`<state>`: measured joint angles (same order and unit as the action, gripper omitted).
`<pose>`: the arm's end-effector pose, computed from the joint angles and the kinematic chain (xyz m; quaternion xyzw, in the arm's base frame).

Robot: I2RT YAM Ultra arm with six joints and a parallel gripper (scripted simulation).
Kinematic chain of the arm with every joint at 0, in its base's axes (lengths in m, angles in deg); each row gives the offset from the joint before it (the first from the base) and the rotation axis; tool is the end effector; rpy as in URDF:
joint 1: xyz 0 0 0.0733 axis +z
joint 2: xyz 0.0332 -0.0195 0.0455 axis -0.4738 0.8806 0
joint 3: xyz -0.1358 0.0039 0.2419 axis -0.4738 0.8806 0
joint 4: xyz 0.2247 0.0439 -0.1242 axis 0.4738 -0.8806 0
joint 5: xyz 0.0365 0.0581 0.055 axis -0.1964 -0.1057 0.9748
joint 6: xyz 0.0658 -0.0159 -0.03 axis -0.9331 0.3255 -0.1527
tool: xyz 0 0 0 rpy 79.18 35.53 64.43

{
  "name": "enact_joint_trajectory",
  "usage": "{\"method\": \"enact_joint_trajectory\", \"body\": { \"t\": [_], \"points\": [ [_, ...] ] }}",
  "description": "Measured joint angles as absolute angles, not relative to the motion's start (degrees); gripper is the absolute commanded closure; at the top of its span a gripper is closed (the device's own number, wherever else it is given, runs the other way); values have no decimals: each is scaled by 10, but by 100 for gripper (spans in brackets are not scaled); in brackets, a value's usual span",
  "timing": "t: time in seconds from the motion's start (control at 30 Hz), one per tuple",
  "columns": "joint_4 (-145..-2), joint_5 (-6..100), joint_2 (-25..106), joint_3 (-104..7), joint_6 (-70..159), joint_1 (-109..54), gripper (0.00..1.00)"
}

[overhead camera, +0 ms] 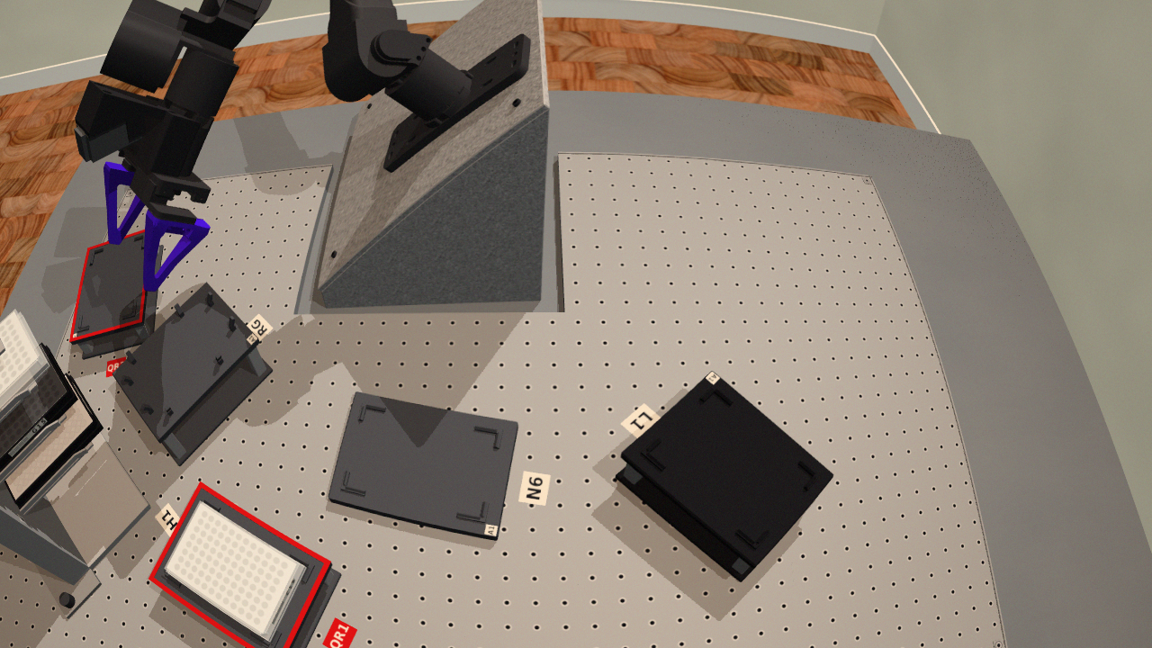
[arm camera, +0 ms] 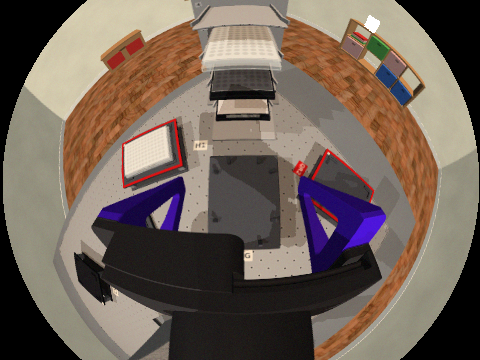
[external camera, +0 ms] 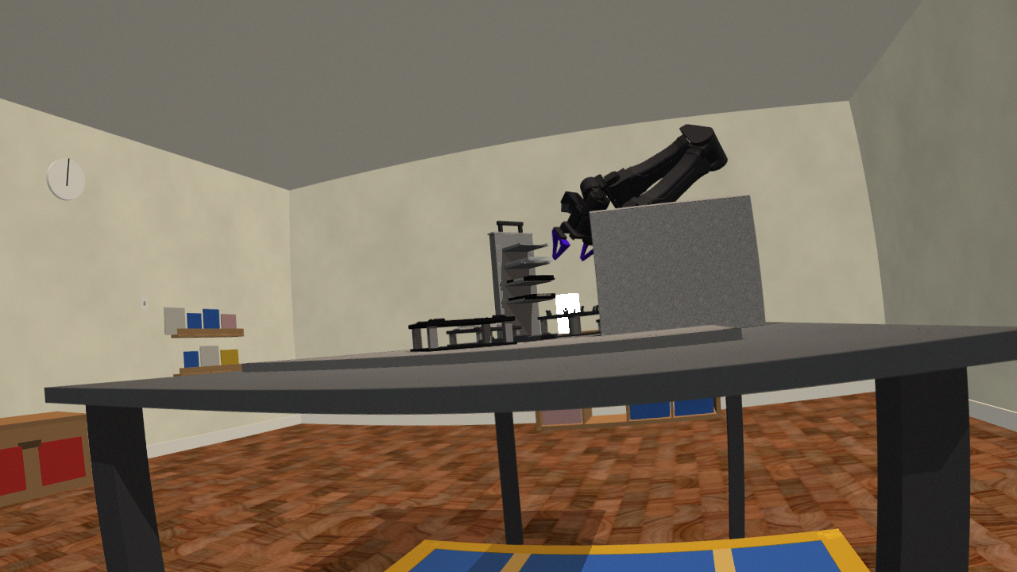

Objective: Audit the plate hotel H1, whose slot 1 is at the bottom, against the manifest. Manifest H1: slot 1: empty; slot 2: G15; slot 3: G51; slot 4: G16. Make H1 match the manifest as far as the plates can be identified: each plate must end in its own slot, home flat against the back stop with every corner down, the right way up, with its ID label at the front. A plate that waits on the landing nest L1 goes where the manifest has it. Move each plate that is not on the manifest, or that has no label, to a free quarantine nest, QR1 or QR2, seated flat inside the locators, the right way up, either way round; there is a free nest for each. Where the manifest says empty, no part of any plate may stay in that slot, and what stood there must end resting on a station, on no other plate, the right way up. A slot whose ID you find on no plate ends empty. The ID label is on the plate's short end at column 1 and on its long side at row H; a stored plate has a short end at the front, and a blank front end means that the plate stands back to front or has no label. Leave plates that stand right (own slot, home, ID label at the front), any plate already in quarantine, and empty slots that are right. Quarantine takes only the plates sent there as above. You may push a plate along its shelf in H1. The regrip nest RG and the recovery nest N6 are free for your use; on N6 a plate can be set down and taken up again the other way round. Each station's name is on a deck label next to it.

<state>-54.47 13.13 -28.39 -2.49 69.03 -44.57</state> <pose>0.1564 -0.0805 0.2584 0.1314 0.7484 -0.4218 0.4948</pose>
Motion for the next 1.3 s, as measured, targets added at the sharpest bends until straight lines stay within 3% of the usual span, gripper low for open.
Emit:
{"method": "enact_joint_trajectory", "body": {
  "t": [0.9,1.3],
  "points": [
    [-755,-93,-276,-165,596,-213,0],
    [-724,-60,-289,-118,616,-285,0]
  ]
}}
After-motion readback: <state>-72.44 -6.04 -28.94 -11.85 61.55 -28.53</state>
